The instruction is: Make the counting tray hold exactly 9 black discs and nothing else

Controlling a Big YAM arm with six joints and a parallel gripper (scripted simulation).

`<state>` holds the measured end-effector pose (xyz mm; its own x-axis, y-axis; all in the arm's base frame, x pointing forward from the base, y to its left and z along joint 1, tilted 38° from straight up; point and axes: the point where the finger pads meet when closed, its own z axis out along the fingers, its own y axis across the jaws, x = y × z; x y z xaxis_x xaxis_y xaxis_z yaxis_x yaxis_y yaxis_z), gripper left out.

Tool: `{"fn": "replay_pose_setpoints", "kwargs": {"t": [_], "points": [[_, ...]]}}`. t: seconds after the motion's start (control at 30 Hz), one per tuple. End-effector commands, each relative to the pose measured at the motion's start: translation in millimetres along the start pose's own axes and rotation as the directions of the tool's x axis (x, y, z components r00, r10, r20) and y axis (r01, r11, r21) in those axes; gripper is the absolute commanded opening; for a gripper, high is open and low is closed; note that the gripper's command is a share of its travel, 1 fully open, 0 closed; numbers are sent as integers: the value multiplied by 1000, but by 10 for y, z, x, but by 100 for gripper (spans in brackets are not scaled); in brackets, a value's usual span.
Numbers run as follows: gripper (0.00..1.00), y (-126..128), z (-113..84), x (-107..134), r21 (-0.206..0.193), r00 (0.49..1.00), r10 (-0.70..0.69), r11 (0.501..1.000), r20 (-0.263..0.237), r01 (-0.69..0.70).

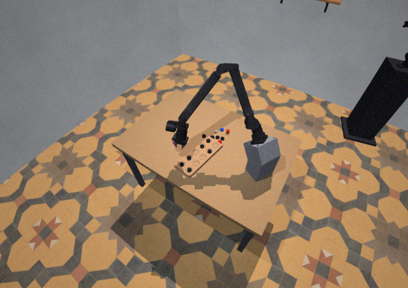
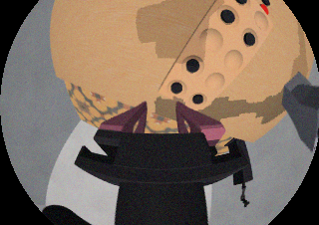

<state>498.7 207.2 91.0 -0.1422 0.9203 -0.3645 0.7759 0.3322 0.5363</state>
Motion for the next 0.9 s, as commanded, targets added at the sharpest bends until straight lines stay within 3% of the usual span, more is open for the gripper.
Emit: {"fn": "replay_pose_setpoints", "kwargs": {"t": [0.0, 0.1, 0.13, 0.2, 0.3, 0.33, 0.43, 0.47, 0.53, 0.57, 0.6, 0.7, 0.73, 0.87], "points": [[44, -23, 17, 273, -18, 989, -140, 990, -45, 140], [44, -61, 23, 269, -8, 988, -146, 989, -45, 146], [44, 113, 23, -30, -40, 990, -138, 990, -36, 136], [44, 560, -241, -366, -154, 983, -180, 973, -34, 173], [44, 585, -250, -369, -158, 983, -178, 973, -34, 171], [44, 759, -346, -537, -205, 977, -210, 958, -23, 201], [44, 758, -346, -537, -205, 977, -210, 958, -24, 201], [44, 661, -257, -281, -188, 967, -251, 953, -44, 239], [44, 661, -257, -281, -188, 967, -251, 953, -44, 239], [44, 702, -356, -676, -219, 965, -260, 943, -14, 251], [44, 857, -463, -862, -265, 955, -296, 920, 10, 287], [44, 907, -486, -873, -273, 956, -292, 919, 12, 284], [44, 1079, -622, -1079, -322, 945, -325, 890, 47, 322], [44, 1089, -635, -1056, -325, 944, -328, 889, 45, 324]]}}
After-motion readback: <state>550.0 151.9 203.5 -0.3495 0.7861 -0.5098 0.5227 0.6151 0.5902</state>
